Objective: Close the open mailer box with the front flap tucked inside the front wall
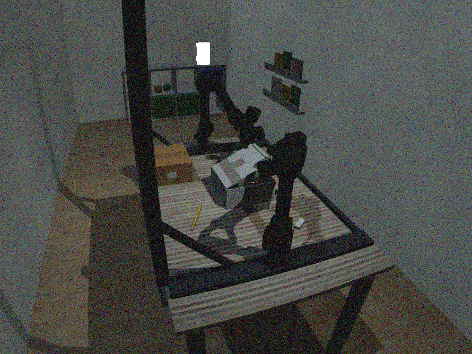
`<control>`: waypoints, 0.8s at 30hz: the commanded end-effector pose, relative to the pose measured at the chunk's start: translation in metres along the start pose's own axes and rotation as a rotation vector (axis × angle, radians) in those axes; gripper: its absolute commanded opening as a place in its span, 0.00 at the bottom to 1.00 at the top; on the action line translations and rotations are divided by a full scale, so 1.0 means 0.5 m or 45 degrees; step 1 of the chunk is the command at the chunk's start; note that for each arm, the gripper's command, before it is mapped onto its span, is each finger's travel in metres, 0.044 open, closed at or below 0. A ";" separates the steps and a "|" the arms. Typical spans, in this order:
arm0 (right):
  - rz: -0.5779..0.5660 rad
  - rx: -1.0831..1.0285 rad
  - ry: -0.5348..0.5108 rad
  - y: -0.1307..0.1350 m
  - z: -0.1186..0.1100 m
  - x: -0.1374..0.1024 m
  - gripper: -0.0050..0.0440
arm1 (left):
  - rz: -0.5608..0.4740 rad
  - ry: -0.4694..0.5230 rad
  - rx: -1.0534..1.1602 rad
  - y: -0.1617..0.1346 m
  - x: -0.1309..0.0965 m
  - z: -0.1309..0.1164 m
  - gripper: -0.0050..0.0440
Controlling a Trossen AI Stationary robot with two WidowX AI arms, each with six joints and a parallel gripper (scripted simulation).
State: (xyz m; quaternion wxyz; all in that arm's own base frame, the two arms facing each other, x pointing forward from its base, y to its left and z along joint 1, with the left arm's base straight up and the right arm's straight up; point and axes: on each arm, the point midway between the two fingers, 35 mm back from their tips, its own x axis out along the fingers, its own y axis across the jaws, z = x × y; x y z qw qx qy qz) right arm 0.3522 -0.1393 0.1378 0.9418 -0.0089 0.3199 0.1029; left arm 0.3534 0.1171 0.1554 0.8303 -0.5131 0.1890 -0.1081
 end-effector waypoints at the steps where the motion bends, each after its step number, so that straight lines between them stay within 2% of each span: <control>1: 0.017 -0.011 -0.056 -0.004 0.023 -0.006 0.00 | -0.028 -0.010 -0.003 -0.001 -0.007 0.005 0.00; 3: 0.026 0.001 -0.046 -0.002 0.010 -0.001 0.00 | -0.030 -0.010 -0.006 0.003 -0.007 0.005 0.00; 7: 0.034 0.010 -0.059 -0.006 0.015 -0.002 0.00 | -0.040 -0.010 -0.026 0.006 -0.007 0.005 0.00; 13: 0.059 0.045 -0.051 -0.006 -0.006 0.008 0.00 | -0.053 -0.010 -0.054 0.019 -0.006 0.004 0.00; 24: 0.094 0.090 -0.069 -0.013 -0.015 0.016 0.00 | -0.083 -0.011 -0.114 0.036 -0.006 0.002 0.00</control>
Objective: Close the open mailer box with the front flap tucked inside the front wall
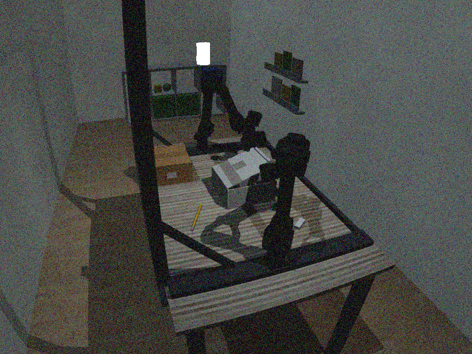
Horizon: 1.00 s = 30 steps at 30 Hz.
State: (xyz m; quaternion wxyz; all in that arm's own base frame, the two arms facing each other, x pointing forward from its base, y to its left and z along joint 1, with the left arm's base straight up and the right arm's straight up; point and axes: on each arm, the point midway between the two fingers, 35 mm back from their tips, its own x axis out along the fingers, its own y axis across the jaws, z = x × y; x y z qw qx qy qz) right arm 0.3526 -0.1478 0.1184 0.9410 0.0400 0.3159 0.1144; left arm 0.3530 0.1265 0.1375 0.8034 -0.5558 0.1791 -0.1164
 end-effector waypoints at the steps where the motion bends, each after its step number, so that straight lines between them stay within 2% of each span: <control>1: 0.031 -0.015 -0.051 0.005 0.019 -0.004 0.00 | -0.028 -0.001 -0.003 -0.003 -0.005 0.001 0.00; 14: 0.083 0.057 -0.054 -0.001 -0.010 0.012 0.00 | -0.063 -0.001 -0.076 0.023 -0.004 0.000 0.00; 30: 0.115 0.090 -0.068 -0.003 -0.020 0.020 0.00 | -0.079 -0.001 -0.095 0.026 -0.004 0.000 0.00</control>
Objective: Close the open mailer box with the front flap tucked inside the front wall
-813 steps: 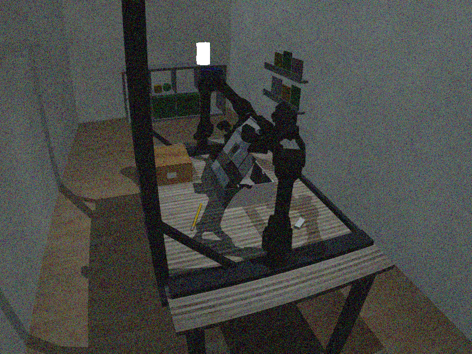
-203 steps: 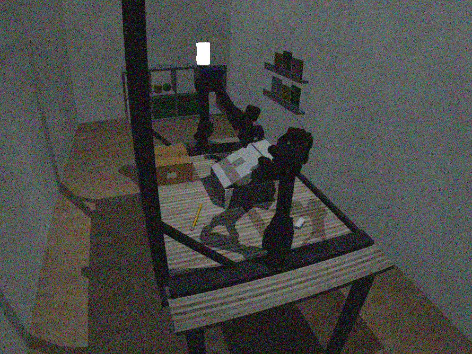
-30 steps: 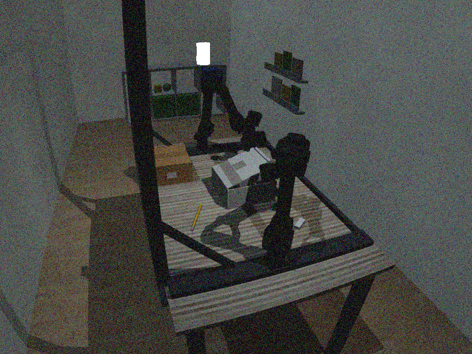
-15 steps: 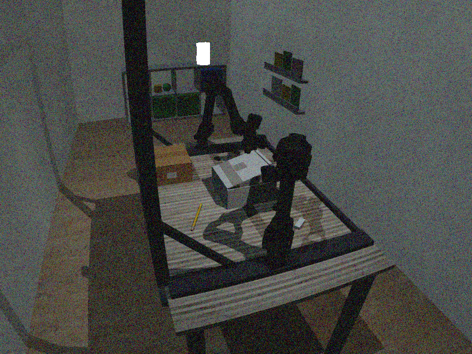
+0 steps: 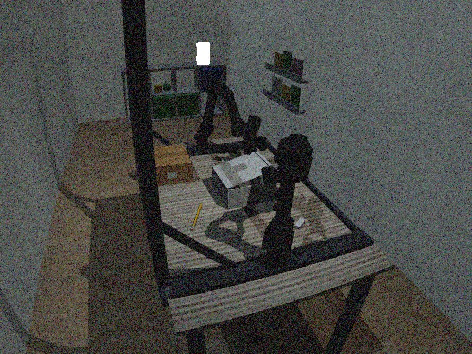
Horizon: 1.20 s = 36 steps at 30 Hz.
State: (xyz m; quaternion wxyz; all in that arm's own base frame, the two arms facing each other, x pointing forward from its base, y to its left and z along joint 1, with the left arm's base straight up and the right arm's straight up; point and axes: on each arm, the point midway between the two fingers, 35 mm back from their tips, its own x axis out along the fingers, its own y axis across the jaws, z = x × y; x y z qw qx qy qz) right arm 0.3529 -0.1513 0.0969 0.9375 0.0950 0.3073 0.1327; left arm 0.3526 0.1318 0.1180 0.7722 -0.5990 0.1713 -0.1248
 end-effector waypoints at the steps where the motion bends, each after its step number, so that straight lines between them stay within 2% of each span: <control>1: 0.027 -0.026 -0.034 0.012 0.013 -0.003 0.00 | -0.022 0.004 0.032 -0.015 -0.004 0.002 0.00; 4: 0.027 -0.026 -0.034 0.012 0.013 -0.003 0.00 | -0.022 0.004 0.033 -0.015 -0.004 0.002 0.00; 5: 0.027 -0.025 -0.033 0.011 0.013 -0.003 0.15 | -0.022 0.004 0.033 -0.015 -0.004 0.002 0.00; 9: 0.020 -0.040 -0.043 0.008 0.023 -0.008 0.35 | -0.027 -0.003 0.054 -0.023 -0.003 0.008 0.00; 16: 0.009 -0.067 -0.059 0.007 0.036 -0.046 0.37 | -0.027 -0.003 0.054 -0.023 -0.003 0.008 0.00; 18: 0.008 -0.070 -0.060 0.006 0.038 -0.056 0.47 | -0.027 -0.003 0.054 -0.023 -0.003 0.008 0.00; 20: 0.008 -0.070 -0.060 0.006 0.038 -0.056 0.47 | -0.027 -0.003 0.054 -0.023 -0.003 0.008 0.00; 21: 0.008 -0.070 -0.060 0.006 0.038 -0.062 0.52 | -0.027 -0.003 0.054 -0.023 -0.003 0.008 0.00; 25: 0.005 -0.070 -0.057 0.005 0.034 -0.130 0.71 | -0.027 -0.003 0.054 -0.023 -0.003 0.008 0.00; 29: 0.004 -0.060 -0.046 0.003 0.025 -0.171 0.71 | -0.027 -0.003 0.054 -0.023 -0.003 0.008 0.00; 32: -0.004 -0.041 -0.013 -0.001 0.021 -0.162 0.57 | -0.027 -0.003 0.054 -0.023 -0.003 0.008 0.00; 35: -0.054 -0.019 0.080 -0.008 0.021 -0.145 0.42 | -0.027 -0.003 0.054 -0.023 -0.003 0.008 0.00; 36: -0.054 -0.019 0.080 -0.008 0.021 -0.145 0.42 | -0.027 -0.003 0.054 -0.023 -0.003 0.008 0.00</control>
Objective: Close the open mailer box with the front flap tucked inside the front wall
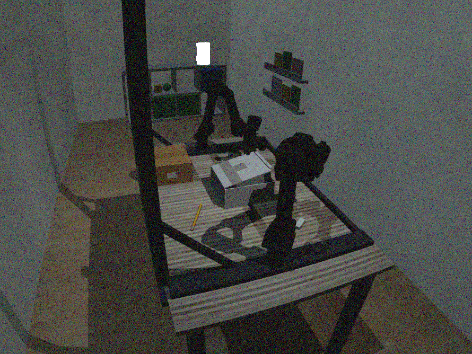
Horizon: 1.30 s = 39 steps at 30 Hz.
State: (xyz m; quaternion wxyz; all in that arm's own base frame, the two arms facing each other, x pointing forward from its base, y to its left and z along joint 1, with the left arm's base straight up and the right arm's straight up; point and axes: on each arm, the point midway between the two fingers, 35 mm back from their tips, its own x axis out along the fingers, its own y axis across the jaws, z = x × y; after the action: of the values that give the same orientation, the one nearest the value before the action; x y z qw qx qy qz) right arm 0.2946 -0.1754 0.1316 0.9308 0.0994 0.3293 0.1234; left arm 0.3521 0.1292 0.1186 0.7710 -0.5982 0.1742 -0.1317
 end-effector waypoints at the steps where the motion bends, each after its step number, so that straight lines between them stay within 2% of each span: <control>1: -0.034 -0.045 0.025 -0.002 0.032 -0.003 0.42 | -0.018 -0.019 0.053 -0.020 -0.004 0.013 0.00; 7: -0.237 -0.020 0.229 -0.008 0.061 0.024 0.13 | -0.018 -0.019 0.053 -0.020 -0.004 0.013 0.00; 8: -0.274 -0.017 0.255 -0.008 0.067 0.026 0.10 | -0.018 -0.019 0.053 -0.020 -0.004 0.013 0.00; 16: -0.598 -0.018 0.377 0.006 0.134 0.033 0.10 | -0.018 -0.019 0.053 -0.020 -0.004 0.013 0.00; 18: -0.598 -0.018 0.377 0.006 0.134 0.033 0.10 | -0.018 -0.019 0.053 -0.020 -0.004 0.013 0.00; 21: -0.645 -0.101 0.358 0.058 0.177 0.033 0.10 | -0.018 -0.019 0.053 -0.020 -0.004 0.013 0.00; 23: -0.629 -0.160 0.367 0.092 0.189 0.058 0.10 | -0.018 -0.019 0.053 -0.020 -0.004 0.013 0.00; 27: -0.607 -0.238 0.452 0.126 0.169 0.115 0.10 | -0.018 -0.019 0.053 -0.020 -0.004 0.013 0.00; 35: -0.641 -0.259 0.453 0.143 0.181 0.121 0.09 | -0.018 -0.019 0.053 -0.020 -0.004 0.013 0.00; 39: -0.644 -0.257 0.448 0.142 0.186 0.118 0.03 | -0.018 -0.019 0.053 -0.020 -0.004 0.013 0.00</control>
State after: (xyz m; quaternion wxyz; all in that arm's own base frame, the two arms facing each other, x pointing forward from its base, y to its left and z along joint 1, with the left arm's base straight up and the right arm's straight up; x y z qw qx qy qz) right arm 0.3806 -0.0953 0.1666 0.8553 -0.1012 0.5059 -0.0474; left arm 0.3521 0.1292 0.1186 0.7710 -0.5982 0.1742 -0.1317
